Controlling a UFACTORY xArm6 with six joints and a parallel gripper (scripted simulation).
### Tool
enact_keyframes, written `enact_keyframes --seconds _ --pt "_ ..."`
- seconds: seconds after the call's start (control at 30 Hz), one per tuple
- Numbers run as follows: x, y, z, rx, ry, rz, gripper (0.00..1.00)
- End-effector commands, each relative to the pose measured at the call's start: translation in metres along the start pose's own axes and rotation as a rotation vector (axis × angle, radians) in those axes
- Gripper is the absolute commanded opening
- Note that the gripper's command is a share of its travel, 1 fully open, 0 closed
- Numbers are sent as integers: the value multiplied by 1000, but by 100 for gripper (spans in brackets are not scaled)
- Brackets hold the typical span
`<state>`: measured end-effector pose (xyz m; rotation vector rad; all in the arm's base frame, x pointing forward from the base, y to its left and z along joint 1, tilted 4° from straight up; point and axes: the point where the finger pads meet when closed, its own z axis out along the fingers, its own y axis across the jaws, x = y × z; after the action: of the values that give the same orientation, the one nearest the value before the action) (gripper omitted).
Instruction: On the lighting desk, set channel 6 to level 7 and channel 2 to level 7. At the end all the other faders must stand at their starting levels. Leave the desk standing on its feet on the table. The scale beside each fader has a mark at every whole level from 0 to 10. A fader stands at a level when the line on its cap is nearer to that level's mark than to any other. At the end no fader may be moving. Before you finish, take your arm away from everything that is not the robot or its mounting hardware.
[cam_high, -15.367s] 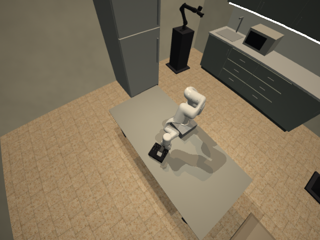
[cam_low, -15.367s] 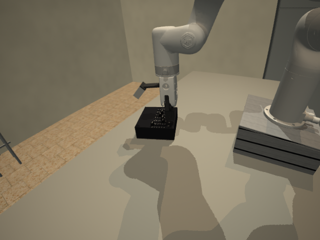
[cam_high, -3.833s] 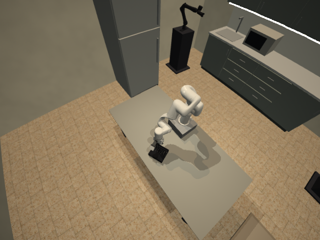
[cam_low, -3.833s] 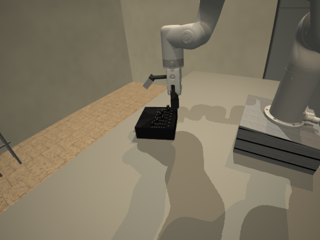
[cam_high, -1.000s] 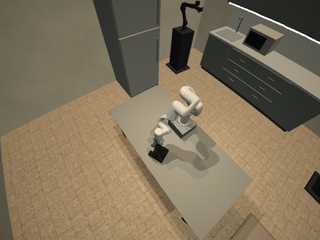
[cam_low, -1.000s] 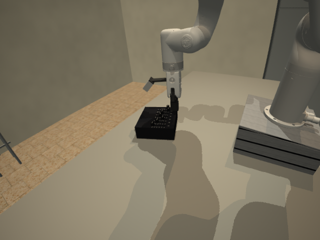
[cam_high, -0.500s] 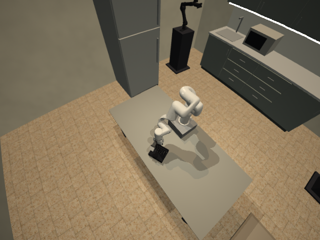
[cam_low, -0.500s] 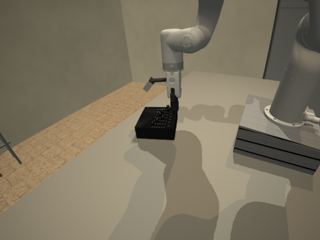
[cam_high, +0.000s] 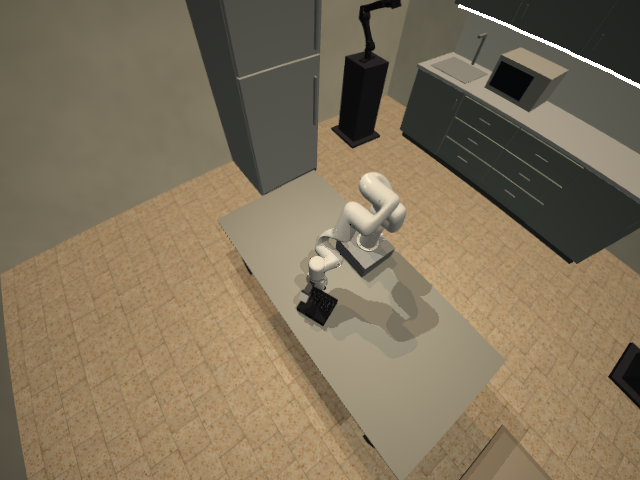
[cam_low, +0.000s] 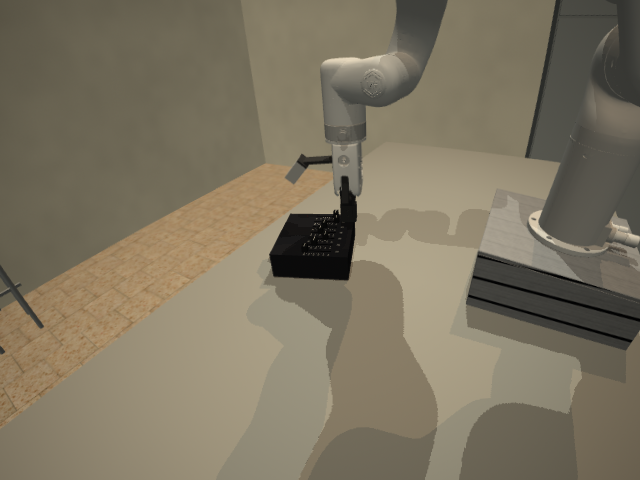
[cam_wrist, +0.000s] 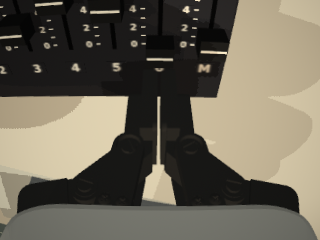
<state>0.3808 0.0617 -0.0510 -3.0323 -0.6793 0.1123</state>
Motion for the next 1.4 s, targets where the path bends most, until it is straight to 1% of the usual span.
enact_keyframes --seconds 0.0,1.37 --pt "2 0 -1 -1 4 0 0" --pt "19 0 -1 -1 4 0 0"
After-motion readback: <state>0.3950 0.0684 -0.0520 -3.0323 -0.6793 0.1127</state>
